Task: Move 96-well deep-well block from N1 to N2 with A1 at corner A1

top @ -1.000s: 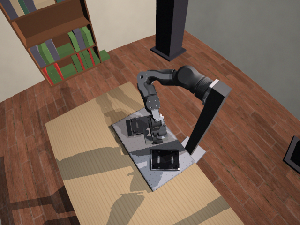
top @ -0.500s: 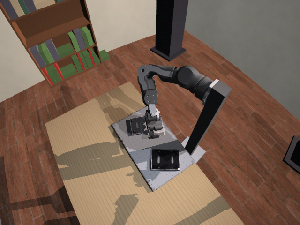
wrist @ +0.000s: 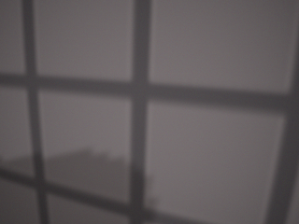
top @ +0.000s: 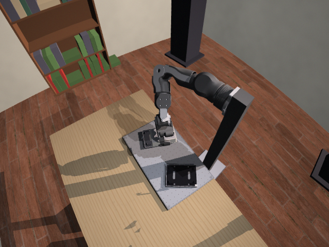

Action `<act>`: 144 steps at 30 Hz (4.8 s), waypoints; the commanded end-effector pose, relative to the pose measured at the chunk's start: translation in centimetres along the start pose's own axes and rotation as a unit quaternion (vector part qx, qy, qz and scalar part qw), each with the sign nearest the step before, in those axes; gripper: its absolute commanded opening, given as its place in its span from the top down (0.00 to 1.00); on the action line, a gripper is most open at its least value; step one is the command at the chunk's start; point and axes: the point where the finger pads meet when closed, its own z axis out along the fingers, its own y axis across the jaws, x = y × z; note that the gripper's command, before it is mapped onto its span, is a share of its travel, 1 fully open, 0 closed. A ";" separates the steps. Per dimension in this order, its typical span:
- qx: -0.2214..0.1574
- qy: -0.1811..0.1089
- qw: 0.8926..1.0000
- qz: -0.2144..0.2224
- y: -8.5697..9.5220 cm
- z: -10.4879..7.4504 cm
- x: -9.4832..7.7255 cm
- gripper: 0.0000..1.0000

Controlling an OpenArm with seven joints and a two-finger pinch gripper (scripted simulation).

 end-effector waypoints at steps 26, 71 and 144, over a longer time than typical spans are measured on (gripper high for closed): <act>-0.003 -0.002 1.000 -0.001 -7.5 -0.1 -2.8 1.00; -0.003 -0.002 1.000 -0.001 -6.9 -0.1 -2.6 1.00; 0.001 -0.002 1.000 0.001 -6.6 7.7 -2.5 1.00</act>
